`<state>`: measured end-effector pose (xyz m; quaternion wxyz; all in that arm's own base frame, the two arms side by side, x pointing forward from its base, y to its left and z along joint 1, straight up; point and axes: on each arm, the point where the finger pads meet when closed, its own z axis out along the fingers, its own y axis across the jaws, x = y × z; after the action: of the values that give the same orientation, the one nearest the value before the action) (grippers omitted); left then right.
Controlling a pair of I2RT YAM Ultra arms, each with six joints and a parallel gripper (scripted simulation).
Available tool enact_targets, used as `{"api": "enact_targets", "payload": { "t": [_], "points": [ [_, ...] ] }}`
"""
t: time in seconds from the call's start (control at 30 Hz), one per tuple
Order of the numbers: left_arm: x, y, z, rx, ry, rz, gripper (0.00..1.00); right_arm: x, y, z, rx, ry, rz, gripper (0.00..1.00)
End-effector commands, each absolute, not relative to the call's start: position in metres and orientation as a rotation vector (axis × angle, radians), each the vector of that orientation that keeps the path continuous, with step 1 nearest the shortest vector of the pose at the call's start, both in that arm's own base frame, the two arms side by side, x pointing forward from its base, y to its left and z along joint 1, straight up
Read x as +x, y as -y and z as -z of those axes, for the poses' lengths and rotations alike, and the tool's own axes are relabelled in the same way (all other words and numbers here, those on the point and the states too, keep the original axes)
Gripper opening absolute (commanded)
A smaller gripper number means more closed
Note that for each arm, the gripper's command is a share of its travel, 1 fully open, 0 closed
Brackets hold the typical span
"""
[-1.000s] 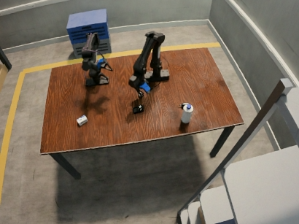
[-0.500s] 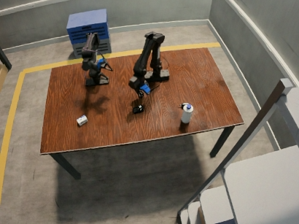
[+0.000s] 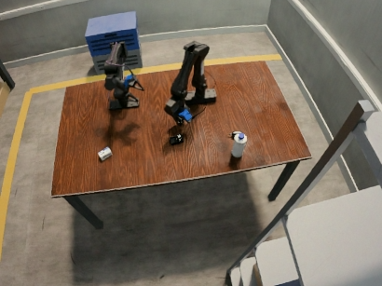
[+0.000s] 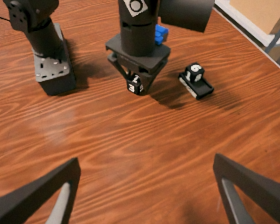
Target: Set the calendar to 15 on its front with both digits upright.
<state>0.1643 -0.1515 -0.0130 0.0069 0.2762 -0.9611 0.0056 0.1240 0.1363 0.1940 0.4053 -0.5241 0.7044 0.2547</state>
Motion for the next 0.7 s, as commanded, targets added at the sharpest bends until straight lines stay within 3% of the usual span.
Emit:
{"api": "enact_targets", "payload": {
  "t": [0.0, 0.1, 0.13, 0.67],
  "points": [
    [0.1675, 0.1473, 0.0164, 0.874, 3.021, -0.007, 0.55, 0.1245, -0.1379, -0.2032, -1.315, -1.764, -0.666, 1.00],
    [0.1667, 0.1466, 0.0164, 0.873, 3.019, -0.002, 0.55, 0.1245, -0.1379, -0.2032, -1.315, -1.764, -0.666, 1.00],
    [0.1664, 0.1463, 0.0164, 0.873, 3.018, 0.001, 0.47, 0.1245, -0.1379, -0.2032, -1.315, -1.764, -0.666, 1.00],
    [0.1672, 0.1533, 0.0145, 0.873, 3.023, -0.012, 0.30, 0.1245, -0.1379, -0.2032, -1.315, -1.764, -0.666, 1.00]
  ]
}}
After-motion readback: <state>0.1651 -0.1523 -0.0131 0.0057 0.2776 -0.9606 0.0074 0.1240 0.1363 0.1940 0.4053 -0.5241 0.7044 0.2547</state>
